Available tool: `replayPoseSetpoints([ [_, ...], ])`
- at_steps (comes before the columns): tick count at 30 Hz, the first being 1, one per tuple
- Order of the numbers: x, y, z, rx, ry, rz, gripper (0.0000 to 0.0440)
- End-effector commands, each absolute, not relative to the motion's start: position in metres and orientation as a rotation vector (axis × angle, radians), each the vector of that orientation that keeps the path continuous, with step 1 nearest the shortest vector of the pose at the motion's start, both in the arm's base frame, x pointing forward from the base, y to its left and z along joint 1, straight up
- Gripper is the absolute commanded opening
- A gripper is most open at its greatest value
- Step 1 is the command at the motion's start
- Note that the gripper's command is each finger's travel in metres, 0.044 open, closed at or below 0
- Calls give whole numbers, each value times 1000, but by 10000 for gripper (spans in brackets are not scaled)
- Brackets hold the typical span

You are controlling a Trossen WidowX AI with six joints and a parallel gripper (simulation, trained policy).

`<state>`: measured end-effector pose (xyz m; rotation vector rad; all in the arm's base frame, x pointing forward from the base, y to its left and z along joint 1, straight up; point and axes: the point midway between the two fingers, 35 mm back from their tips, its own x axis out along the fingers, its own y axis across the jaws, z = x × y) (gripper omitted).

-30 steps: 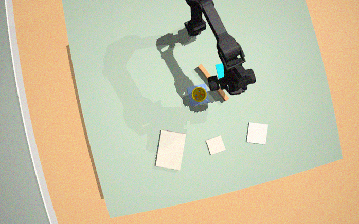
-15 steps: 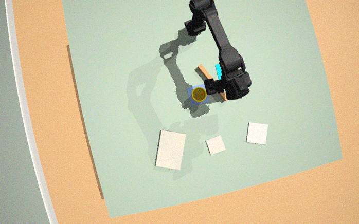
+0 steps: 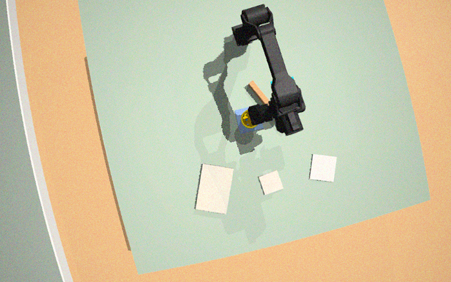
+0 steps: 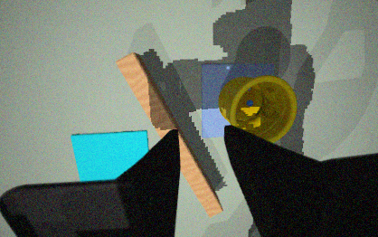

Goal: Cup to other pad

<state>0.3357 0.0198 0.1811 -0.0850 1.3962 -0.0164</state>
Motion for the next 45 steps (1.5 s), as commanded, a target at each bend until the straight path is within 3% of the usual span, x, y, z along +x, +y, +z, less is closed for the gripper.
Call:
replayPoseSetpoints([
  [1, 335, 12, 174, -113, 1438, -12, 130],
  [34, 321, -31, 67, -290, 1648, 156, 178],
  [41, 317, -33, 59, -369, 1661, 240, 14],
  [45, 315, -34, 65, -398, 1661, 279, 0],
])
